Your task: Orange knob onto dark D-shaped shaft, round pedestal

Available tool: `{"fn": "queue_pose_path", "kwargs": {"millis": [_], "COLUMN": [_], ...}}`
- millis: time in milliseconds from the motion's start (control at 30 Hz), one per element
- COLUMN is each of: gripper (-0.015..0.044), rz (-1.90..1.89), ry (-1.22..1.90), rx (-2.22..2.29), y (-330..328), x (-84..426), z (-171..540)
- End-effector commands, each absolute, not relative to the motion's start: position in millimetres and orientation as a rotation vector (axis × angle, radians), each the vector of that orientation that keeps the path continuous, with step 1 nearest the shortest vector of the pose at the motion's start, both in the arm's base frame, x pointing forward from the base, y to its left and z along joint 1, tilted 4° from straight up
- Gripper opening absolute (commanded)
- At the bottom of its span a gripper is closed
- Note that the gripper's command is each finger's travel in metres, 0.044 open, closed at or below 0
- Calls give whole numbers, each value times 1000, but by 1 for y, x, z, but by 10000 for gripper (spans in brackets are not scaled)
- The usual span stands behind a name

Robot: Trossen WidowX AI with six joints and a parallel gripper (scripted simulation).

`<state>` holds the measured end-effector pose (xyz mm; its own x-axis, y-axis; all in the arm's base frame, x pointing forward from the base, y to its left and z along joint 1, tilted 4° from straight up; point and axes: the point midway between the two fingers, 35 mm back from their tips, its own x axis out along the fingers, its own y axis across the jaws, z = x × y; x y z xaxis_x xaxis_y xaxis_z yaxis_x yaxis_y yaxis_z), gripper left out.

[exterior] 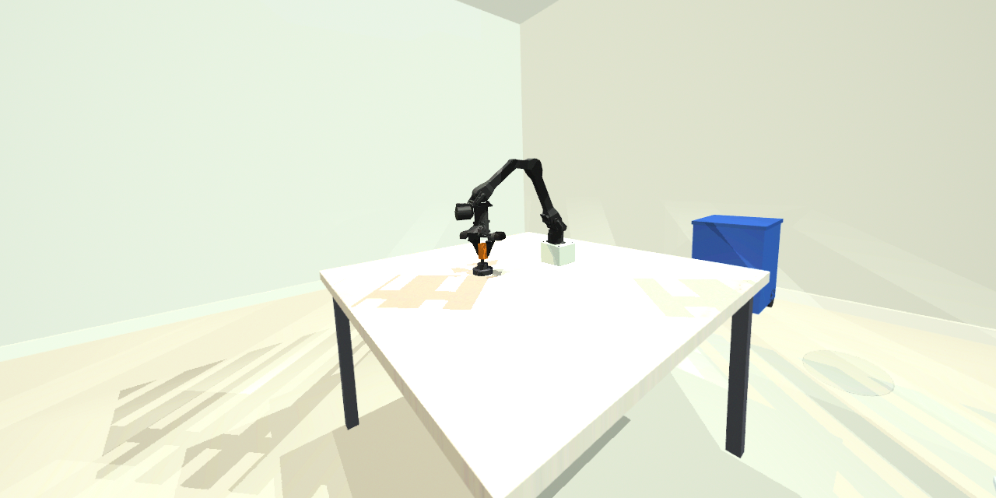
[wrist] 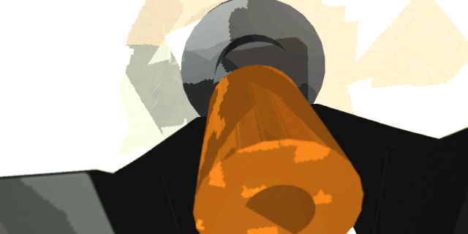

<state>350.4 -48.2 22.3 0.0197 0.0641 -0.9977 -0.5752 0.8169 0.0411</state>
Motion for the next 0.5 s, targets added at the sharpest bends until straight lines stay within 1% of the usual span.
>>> {"fn": "queue_pose_path", "kwargs": {"millis": [0, 467], "gripper": [0, 0], "rz": [527, 527], "ry": [1467, 1466], "rx": [-443, -443], "y": [-48, -49], "x": [352, 358], "z": [25, 24]}}
